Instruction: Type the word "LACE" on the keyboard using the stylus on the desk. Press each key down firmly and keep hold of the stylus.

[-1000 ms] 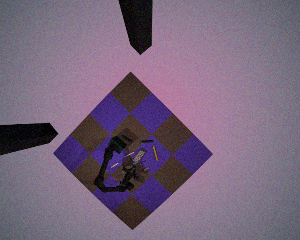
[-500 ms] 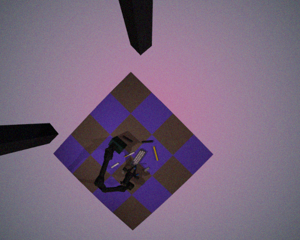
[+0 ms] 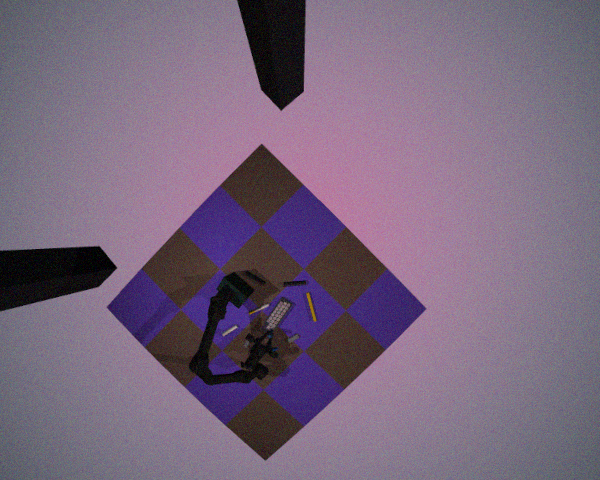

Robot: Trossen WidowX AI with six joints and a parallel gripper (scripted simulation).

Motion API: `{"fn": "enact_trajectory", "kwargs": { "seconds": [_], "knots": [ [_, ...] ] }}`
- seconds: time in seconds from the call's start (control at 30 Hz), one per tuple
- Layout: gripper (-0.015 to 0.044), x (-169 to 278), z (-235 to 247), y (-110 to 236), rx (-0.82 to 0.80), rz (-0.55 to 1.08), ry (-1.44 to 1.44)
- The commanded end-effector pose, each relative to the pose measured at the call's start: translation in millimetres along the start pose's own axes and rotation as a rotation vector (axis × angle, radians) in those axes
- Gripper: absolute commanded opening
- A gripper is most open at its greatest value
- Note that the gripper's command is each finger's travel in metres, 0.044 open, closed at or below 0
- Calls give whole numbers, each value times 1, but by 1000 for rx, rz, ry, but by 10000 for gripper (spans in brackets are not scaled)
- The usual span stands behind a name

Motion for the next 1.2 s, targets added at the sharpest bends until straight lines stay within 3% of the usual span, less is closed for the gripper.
{"fn": "enact_trajectory", "kwargs": {
  "seconds": [0.0,0.47,0.87,1.1,1.17],
  "knots": [
    [81,-2,0,-2,4,-4,5],
    [81,0,0,-1,4,-4,5],
    [85,29,-2,16,2,-9,18],
    [38,29,-2,16,2,-9,18],
    [0,30,-2,14,2,-8,18]
  ]
}}
Point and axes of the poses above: the point midway between the two fingers, 35 mm back from their tips, its own y axis back along the fingers, its own z axis across the jaws, x = y × z, the point moved 4 cm from there along y, back along the fingers, and after that the axes turned 5 degrees about -y, right-handed, at the moved point
